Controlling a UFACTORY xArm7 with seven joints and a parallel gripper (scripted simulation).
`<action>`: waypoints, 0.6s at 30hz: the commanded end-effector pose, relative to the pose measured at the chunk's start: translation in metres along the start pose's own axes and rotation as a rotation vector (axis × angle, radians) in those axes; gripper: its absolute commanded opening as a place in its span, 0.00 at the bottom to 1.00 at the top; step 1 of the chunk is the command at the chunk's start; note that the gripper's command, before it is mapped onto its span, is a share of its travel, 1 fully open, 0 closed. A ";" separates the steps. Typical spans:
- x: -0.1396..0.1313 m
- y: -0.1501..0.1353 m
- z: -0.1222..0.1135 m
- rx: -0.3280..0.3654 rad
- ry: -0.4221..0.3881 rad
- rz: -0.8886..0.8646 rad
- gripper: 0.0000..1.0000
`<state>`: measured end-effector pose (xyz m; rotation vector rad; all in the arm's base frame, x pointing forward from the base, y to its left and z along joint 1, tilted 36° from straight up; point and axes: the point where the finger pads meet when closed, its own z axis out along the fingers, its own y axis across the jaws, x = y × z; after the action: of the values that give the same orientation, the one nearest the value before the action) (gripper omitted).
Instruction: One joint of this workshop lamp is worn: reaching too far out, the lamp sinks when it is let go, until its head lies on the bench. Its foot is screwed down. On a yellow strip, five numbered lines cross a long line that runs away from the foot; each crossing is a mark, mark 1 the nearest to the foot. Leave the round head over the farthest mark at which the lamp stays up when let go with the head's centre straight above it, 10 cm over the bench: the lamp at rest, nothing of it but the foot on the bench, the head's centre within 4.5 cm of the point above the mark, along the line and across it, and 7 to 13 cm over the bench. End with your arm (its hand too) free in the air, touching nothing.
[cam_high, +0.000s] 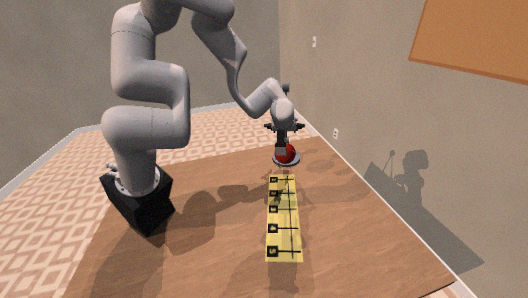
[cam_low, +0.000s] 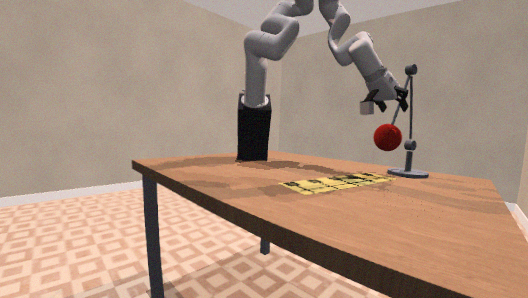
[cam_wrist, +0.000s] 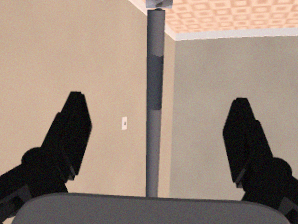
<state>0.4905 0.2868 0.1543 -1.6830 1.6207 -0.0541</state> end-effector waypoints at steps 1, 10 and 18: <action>-0.002 -0.001 0.008 0.002 -0.002 -0.002 1.00; -0.002 -0.002 0.016 0.003 -0.002 -0.003 1.00; -0.001 -0.003 0.021 0.003 -0.002 -0.003 1.00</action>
<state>0.5018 0.2959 0.1418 -1.6830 1.6194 -0.0562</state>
